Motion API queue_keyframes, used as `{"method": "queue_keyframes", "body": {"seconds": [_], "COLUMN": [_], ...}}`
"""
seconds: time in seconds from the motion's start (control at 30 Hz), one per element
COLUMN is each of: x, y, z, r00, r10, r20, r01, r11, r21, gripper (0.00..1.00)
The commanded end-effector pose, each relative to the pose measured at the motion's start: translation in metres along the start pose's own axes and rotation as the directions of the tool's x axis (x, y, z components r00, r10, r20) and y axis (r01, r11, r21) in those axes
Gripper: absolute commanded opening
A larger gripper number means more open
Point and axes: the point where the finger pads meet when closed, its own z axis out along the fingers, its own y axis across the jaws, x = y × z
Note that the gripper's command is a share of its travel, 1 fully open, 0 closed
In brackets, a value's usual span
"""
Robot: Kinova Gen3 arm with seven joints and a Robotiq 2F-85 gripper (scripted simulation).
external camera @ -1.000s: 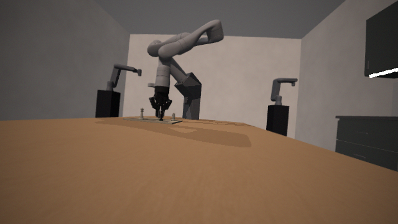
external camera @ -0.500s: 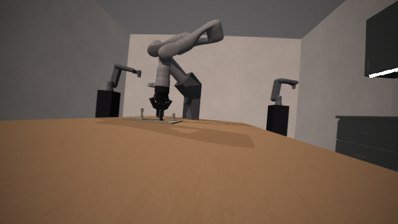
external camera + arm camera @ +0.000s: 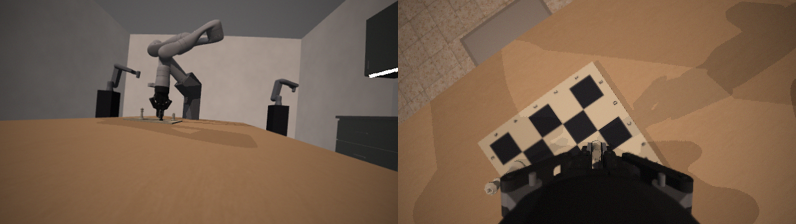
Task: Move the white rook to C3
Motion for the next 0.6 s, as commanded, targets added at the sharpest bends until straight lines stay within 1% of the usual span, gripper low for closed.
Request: {"method": "queue_keyframes", "body": {"seconds": [0.0,0.17,0.27,0.4,0.57], "x": [0.000,0.000,0.000,0.000,0.000], "y": [0.000,0.000,0.000,0.000,0.000], "z": [0.000,-0.002,-0.007,-0.021,-0.045], "r00": [1.000,1.000,1.000,1.000,1.000], "r10": [0.000,0.000,0.000,0.000,0.000], "r20": [0.001,0.001,0.001,0.001,0.001], "r01": [0.000,0.000,0.000,0.000,0.000], "r11": [1.000,1.000,1.000,1.000,1.000], "r21": [0.000,0.000,0.000,0.000,0.000], "gripper": [0.00,0.00,0.00,0.00,0.00]}}
